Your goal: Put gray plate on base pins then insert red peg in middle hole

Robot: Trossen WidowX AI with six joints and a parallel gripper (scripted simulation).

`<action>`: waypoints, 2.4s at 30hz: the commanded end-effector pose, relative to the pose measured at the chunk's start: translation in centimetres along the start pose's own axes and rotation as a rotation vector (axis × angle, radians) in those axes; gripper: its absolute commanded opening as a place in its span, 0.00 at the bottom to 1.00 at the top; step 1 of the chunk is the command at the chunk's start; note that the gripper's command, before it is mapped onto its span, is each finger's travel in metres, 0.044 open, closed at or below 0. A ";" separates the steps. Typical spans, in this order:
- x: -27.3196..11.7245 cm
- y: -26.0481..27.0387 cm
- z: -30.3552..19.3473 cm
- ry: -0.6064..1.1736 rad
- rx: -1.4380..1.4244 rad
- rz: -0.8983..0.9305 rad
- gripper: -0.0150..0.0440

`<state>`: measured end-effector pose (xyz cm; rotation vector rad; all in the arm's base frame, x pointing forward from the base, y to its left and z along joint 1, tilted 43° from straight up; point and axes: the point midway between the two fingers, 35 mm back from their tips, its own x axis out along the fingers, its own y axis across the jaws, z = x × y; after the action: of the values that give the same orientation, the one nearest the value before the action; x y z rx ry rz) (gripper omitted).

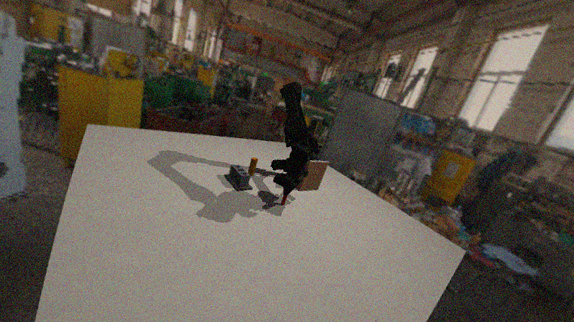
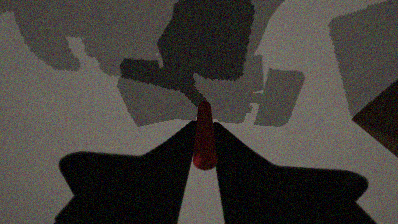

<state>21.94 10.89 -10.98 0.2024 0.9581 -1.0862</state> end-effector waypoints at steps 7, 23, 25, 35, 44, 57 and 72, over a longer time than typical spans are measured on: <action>-2.4 0.4 -0.1 0.001 -0.005 0.005 0.25; -7.4 0.7 -0.1 0.003 -0.005 0.005 0.25; -8.1 0.7 -0.1 0.003 -0.005 0.005 0.25; -7.4 1.2 1.9 0.007 -0.016 0.003 0.25; -7.6 1.9 4.1 0.019 -0.009 0.009 0.25; -7.7 2.7 7.7 0.023 -0.008 0.015 0.25; -7.7 3.0 12.3 0.017 -0.007 0.017 0.25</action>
<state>29.58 10.85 0.44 0.2141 0.9784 -1.0744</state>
